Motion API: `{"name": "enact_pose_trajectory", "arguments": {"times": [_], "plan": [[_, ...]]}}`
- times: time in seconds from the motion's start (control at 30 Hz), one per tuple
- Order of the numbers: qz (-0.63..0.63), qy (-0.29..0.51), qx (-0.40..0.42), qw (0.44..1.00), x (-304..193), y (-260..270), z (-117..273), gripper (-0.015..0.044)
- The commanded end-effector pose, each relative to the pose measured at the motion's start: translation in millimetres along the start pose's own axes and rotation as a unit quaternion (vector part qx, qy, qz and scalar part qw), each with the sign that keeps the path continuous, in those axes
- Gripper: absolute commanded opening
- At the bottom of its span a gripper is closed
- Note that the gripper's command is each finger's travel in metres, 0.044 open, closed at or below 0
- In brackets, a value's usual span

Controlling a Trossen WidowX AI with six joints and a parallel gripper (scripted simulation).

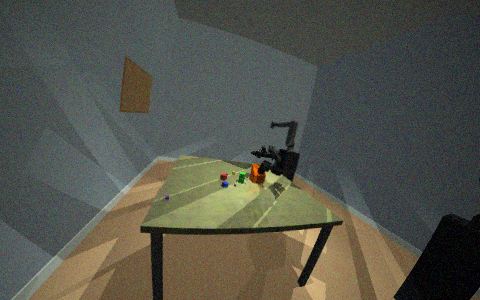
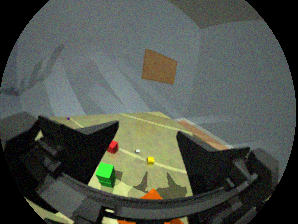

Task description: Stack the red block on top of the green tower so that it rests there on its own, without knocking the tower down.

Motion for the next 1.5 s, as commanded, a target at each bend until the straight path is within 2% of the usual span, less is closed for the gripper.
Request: {"name": "enact_pose_trajectory", "arguments": {"times": [0.0, 0.03, 0.43, 0.87, 1.47], "plan": [[-0.001, 0.002, 0.001, 1.0, 0.6, 0.0, -0.2, 0.0426], [-0.004, 0.007, 0.005, 1.0, 2.2, 0.1, -0.7, 0.044], [-0.061, 0.137, 0.082, 0.985, 37.5, 2.3, -24.6, 0.044], [-0.07, 0.263, 0.117, 0.955, 52.6, 8.6, -63.8, 0.044], [-0.078, 0.446, 0.153, 0.878, 57.8, 52.4, -158.1, 0.044]]}}
Point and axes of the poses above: the point midway between the two fingers, 35 mm back from their tips, its own z axis back along the fingers, its own y axis across the jaws, x = y × z, the point moved 5 cm from there along z, back along the fingers, and after that the axes turned 13 degrees about z, right-handed, at the moved point
